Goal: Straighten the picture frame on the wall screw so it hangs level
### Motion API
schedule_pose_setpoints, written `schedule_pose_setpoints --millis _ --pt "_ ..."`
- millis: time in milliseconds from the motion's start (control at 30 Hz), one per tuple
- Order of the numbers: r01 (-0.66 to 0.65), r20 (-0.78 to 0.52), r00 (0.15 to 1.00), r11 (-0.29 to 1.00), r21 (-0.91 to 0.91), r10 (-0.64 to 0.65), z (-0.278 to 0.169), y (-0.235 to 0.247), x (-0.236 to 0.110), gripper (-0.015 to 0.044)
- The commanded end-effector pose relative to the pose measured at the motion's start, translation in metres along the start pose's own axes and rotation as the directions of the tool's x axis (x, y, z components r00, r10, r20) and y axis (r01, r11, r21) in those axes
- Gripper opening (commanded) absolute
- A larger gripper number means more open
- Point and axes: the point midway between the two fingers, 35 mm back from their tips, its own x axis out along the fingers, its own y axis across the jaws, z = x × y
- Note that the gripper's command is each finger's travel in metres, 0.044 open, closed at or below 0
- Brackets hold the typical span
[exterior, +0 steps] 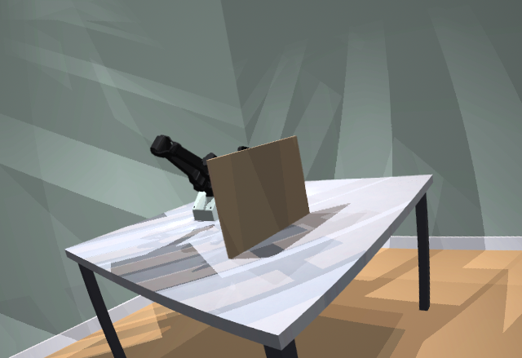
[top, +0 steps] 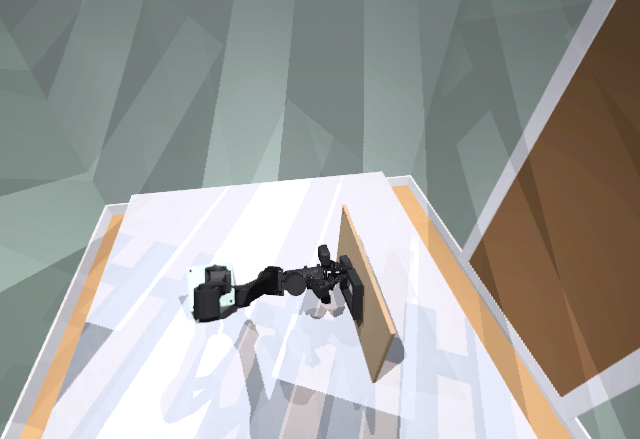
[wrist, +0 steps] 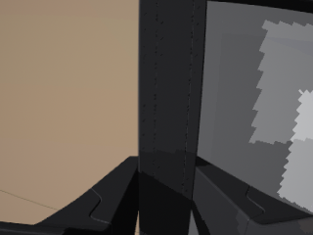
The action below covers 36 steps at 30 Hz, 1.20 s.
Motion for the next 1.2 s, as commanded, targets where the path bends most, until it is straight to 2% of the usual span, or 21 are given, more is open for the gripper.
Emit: schedule_pose_setpoints --millis 0,1167 --pt "-0.012 0.004 1.0 1.0 0.004 0.012 0.0021 0.0027 0.001 0.0" --pt "-0.001 0.004 1.0 1.0 0.026 0.001 0.0014 -0.005 0.0008 0.0"
